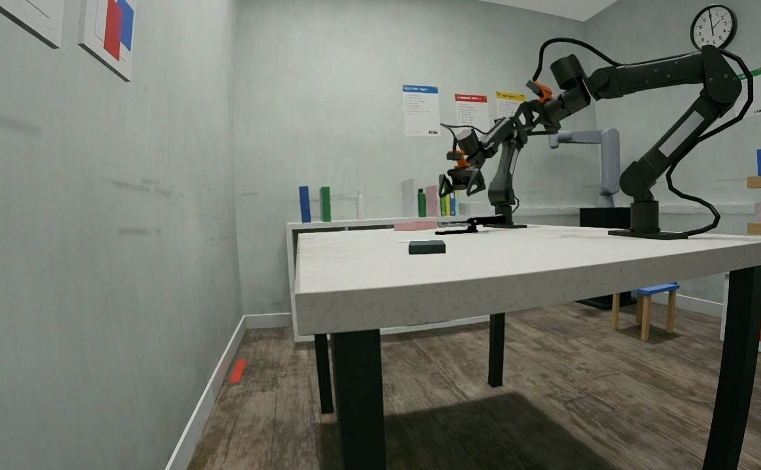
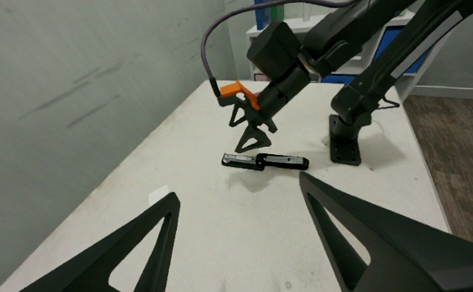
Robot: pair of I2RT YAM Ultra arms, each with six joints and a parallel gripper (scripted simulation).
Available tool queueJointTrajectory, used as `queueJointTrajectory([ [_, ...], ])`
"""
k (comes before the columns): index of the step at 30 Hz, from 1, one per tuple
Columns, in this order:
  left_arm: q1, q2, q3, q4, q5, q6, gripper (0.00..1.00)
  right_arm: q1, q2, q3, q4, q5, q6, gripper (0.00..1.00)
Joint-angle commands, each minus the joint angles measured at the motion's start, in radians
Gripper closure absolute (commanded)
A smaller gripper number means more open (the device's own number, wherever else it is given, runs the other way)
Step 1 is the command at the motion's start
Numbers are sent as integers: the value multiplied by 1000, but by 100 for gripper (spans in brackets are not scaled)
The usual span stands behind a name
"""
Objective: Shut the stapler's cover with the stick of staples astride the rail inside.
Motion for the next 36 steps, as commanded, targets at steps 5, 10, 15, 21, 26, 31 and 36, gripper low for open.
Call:
queueJointTrajectory([
  [5,-46,-100,62,-215,-104,-189,0,12,-36,9,28,14,14,0],
  [10,-67,-135,78,-271,-136,-237,0,12,-36,9,28,15,14,0],
  [15,-77,-148,83,-285,-148,-250,0,12,-36,9,28,15,14,0],
  [21,-86,-152,87,-274,-147,-243,0,6,-26,9,15,7,14,0],
  [26,-86,-152,87,-274,-147,-243,0,14,-43,2,-29,-13,4,0],
  [31,-86,-152,87,-274,-148,-243,0,26,-114,-42,-112,-43,-24,0],
  [36,-86,-152,87,-274,-148,-243,0,58,-259,-90,-213,-60,-38,0],
])
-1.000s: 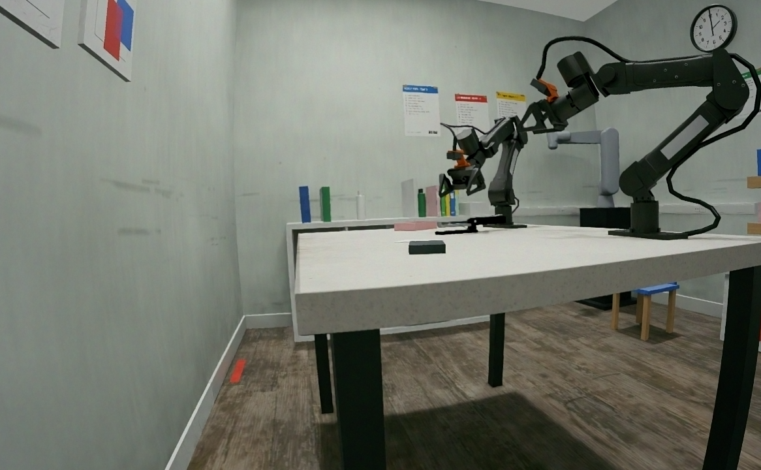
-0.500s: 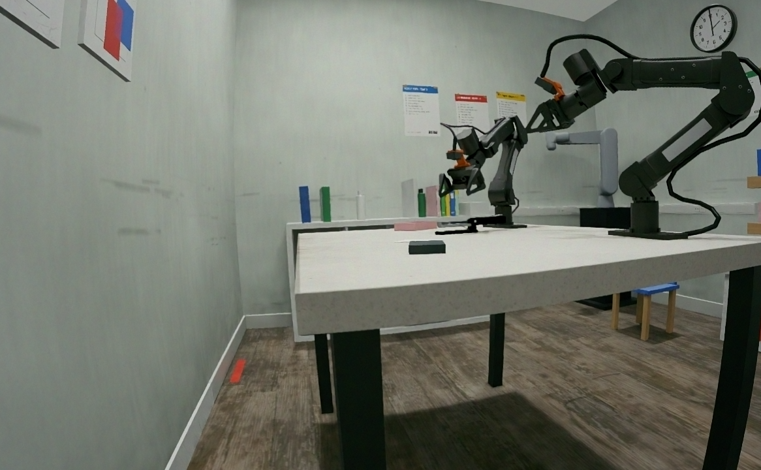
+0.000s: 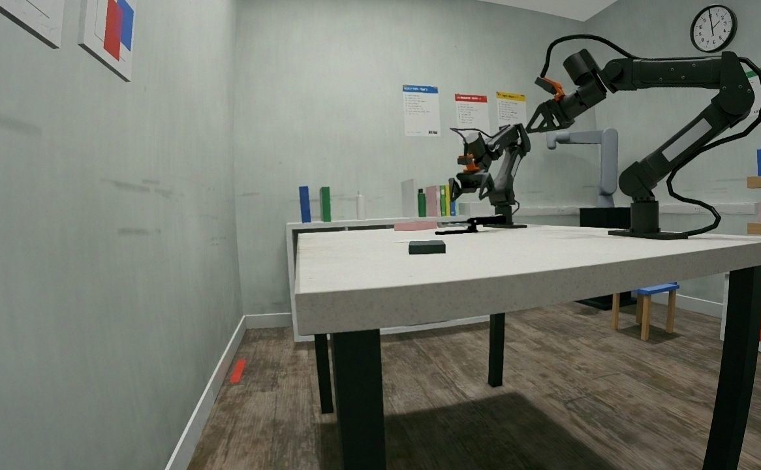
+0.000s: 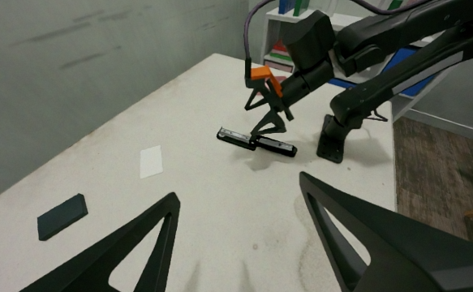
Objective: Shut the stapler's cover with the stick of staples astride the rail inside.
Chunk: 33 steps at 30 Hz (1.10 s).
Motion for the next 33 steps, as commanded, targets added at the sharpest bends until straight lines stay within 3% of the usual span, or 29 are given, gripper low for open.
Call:
queueJointTrajectory([
  [1,-8,-21,35,0,-8,-7,0,33,-121,-22,-96,-31,-21,0],
  [11,-8,-21,35,0,-8,-7,0,134,-389,-36,-293,2,7,0],
  [18,-8,-21,35,0,-8,-7,0,166,-451,-31,-322,10,14,0],
  [33,-8,-21,35,0,-8,-7,0,170,-456,-30,-325,14,15,0],
])
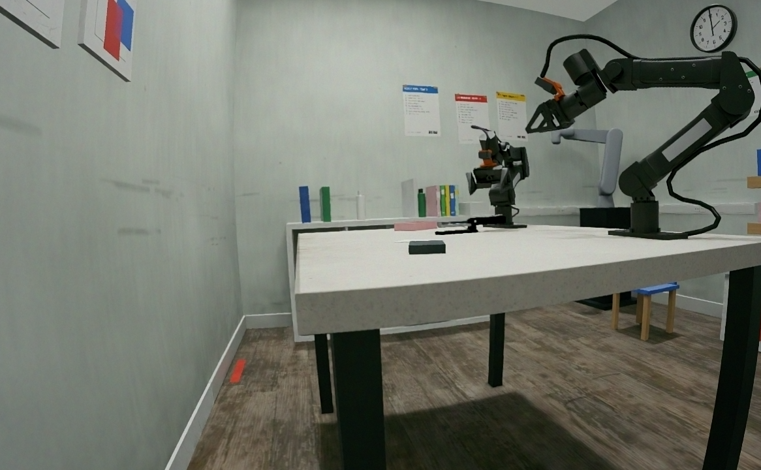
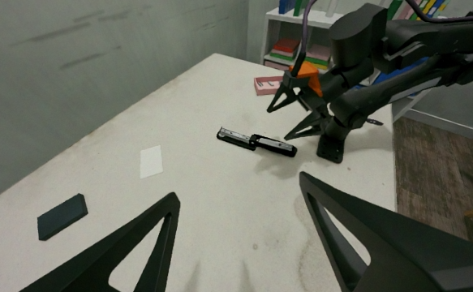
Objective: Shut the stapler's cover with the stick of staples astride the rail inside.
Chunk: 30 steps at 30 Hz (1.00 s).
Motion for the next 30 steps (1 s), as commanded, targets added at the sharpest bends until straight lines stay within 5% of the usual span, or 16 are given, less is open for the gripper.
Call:
queueJointTrajectory([
  [1,-8,-21,35,0,-8,-7,0,10,-25,6,4,11,8,0],
  [5,5,-9,36,-36,52,42,0,17,-13,18,-18,78,71,45],
  [6,9,-8,38,-49,81,65,0,24,-11,19,-23,102,95,50],
  [12,130,37,82,-165,344,257,0,119,50,42,-81,297,359,50],
  [14,130,37,82,-165,344,257,0,119,50,42,-81,297,359,50],
  [23,416,139,176,-292,705,492,0,391,327,154,-206,506,807,50],
  [30,496,188,209,-335,773,554,0,511,525,235,-284,549,1023,50],
])
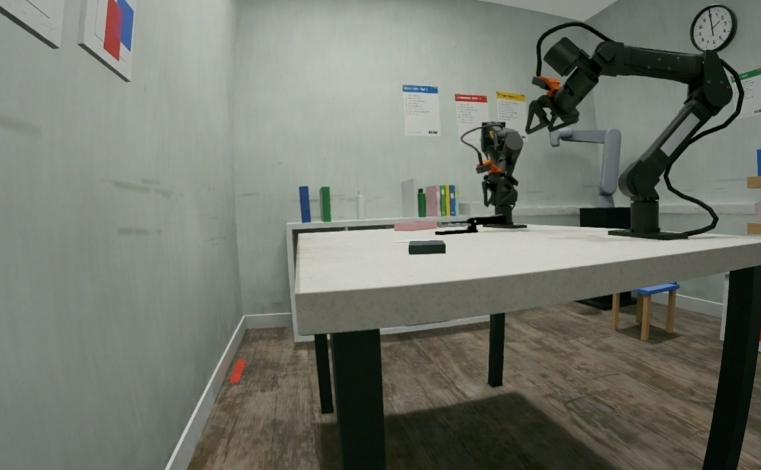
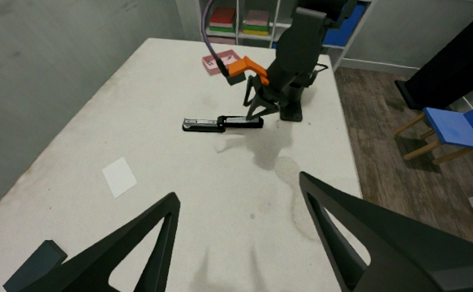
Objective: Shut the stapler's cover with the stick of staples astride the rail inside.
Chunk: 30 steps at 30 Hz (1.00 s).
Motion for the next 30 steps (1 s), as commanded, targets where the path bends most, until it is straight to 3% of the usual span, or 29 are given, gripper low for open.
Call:
queueJointTrajectory([
  [1,13,11,36,-35,68,48,0,17,35,42,-50,56,132,50],
  [7,20,14,43,-33,74,61,0,38,146,95,-75,67,213,50],
  [22,20,14,43,-33,75,61,0,20,154,101,-88,76,208,50],
  [30,20,14,43,-33,75,62,0,-40,173,56,9,53,136,50],
])
